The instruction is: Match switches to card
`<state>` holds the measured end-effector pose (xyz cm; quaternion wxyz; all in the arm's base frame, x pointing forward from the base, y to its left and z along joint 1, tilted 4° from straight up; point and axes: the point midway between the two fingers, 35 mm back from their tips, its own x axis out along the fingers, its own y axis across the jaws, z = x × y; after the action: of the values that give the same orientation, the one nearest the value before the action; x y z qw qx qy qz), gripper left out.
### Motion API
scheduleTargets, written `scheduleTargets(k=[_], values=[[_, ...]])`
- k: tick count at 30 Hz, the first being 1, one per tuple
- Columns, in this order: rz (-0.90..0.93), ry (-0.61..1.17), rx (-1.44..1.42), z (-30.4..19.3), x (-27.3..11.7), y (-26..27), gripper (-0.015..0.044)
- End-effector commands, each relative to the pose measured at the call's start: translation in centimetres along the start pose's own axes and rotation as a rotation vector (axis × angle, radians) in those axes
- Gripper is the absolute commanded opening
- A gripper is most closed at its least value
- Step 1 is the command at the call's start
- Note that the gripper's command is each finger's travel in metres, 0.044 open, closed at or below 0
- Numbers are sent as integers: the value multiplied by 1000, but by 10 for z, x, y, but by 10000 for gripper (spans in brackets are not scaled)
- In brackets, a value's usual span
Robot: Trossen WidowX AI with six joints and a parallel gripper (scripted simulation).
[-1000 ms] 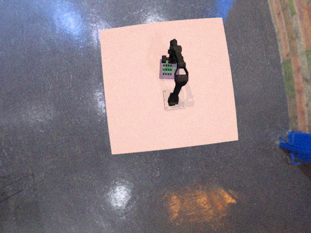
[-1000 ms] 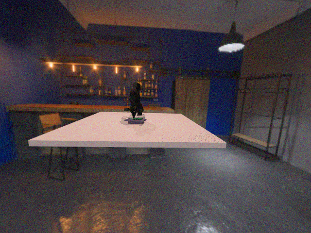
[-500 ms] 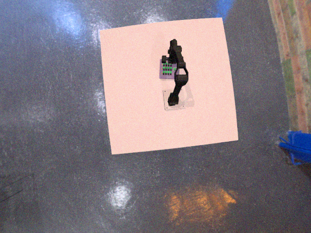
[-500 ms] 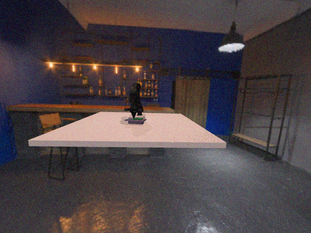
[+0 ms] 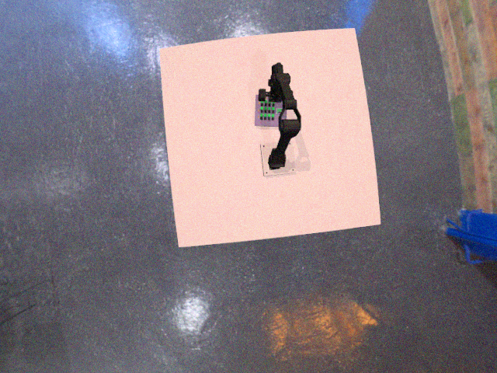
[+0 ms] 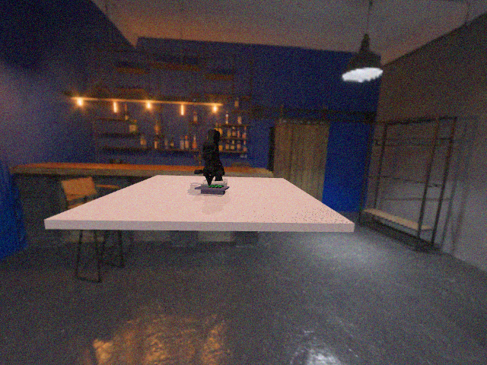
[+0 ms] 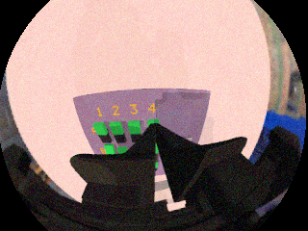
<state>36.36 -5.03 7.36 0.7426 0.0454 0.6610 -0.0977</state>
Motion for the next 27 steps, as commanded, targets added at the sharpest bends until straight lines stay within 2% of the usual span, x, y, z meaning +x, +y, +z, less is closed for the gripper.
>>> scheduleTargets(k=[1,18,20,23,27], values=[[3,4,-4,0,3,1,0],[3,4,-4,0,5,1,0],[1,-5,-1,1,-11,0,0],[3,-20,-4,-2,-58,0,0],[4,-21,-4,-2,-62,0,0]])
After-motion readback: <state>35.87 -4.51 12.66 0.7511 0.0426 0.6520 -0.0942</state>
